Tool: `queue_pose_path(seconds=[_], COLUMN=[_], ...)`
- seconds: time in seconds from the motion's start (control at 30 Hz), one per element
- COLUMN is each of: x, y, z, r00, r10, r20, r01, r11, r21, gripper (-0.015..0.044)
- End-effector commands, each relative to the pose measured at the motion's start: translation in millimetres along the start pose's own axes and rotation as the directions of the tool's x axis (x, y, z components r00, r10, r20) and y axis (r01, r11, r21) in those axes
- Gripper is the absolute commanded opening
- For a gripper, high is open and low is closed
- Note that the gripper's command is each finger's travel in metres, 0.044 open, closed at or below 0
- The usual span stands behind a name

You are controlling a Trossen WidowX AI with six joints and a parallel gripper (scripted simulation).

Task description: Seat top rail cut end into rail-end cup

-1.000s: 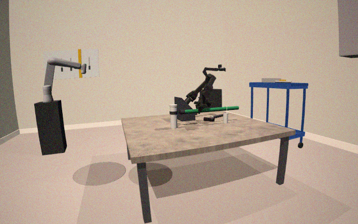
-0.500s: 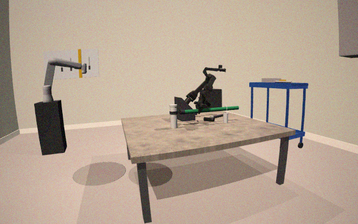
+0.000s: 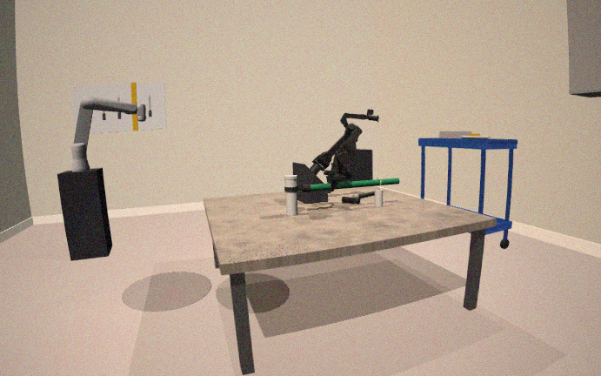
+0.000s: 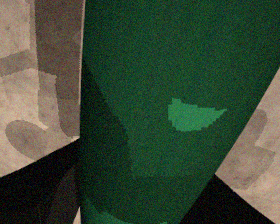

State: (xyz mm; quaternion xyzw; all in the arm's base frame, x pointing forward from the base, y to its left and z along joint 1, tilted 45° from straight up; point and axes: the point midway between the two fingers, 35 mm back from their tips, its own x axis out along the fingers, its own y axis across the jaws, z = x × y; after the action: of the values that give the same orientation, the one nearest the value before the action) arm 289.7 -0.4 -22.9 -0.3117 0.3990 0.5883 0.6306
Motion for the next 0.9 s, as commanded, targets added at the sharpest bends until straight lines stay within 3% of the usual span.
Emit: queue_pose_path(seconds=[0.0,0.87], x=[-1.1,4.0], y=[-0.6,0.7], z=[-7.5,-19.3], r00=[1.0,1.0], r10=[-0.006,0.004], r20=[-0.011,0.002], r01=[0.006,-0.004], r11=[1.0,1.0], r21=[0.001,-0.001], gripper=[0.0,0.0])
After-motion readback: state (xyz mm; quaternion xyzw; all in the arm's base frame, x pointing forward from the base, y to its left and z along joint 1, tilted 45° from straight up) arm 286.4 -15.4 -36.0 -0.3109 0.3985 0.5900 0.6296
